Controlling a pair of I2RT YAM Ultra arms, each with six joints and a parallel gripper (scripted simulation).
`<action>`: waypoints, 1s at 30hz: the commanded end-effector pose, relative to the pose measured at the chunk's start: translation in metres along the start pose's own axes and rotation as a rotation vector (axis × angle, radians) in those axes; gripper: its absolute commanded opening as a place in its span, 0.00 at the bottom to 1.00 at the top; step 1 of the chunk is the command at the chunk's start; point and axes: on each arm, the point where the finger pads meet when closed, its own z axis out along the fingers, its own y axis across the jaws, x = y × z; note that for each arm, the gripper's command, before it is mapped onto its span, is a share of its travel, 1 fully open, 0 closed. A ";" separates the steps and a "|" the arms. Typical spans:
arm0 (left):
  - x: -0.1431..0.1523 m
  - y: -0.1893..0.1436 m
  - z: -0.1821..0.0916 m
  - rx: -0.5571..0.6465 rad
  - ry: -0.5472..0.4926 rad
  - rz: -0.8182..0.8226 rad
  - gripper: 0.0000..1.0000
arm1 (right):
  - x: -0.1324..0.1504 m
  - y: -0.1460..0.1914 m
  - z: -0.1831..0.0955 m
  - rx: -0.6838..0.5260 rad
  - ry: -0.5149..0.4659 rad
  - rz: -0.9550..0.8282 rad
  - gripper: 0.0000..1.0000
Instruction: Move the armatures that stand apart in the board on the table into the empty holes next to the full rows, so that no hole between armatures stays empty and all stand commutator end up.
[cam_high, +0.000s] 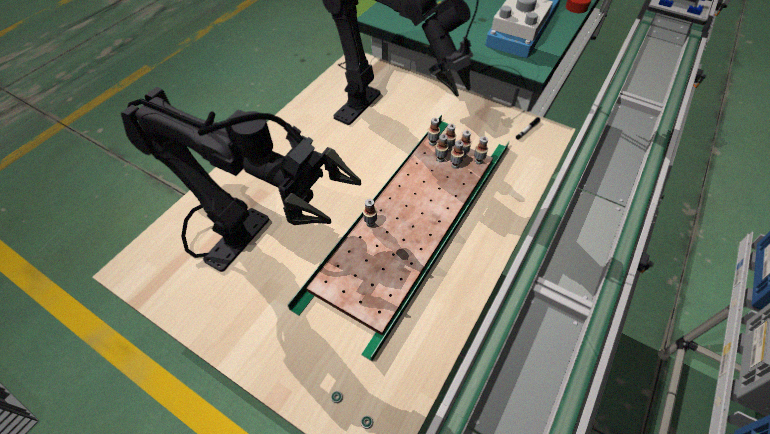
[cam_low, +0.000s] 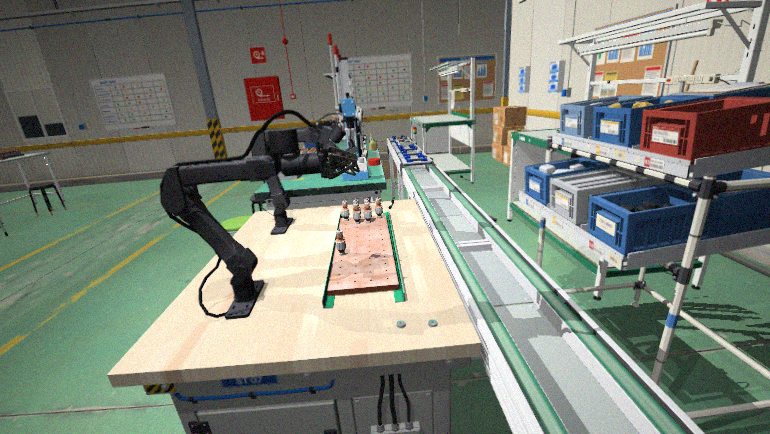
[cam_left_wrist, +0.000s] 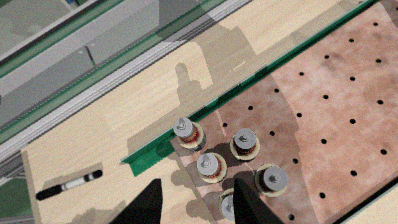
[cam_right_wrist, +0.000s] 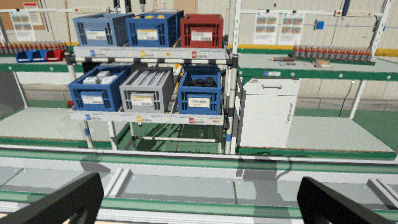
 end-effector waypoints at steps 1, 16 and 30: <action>-0.030 0.018 -0.013 -0.137 -0.141 -0.057 0.37 | -0.025 -0.002 -0.008 0.012 -0.051 0.011 1.00; -0.077 0.051 -0.084 -0.371 -0.519 -0.283 0.37 | -0.025 -0.002 -0.008 0.012 -0.051 0.011 1.00; -0.097 0.060 -0.141 -0.457 -0.759 -0.395 0.37 | -0.025 -0.002 -0.008 0.012 -0.051 0.011 1.00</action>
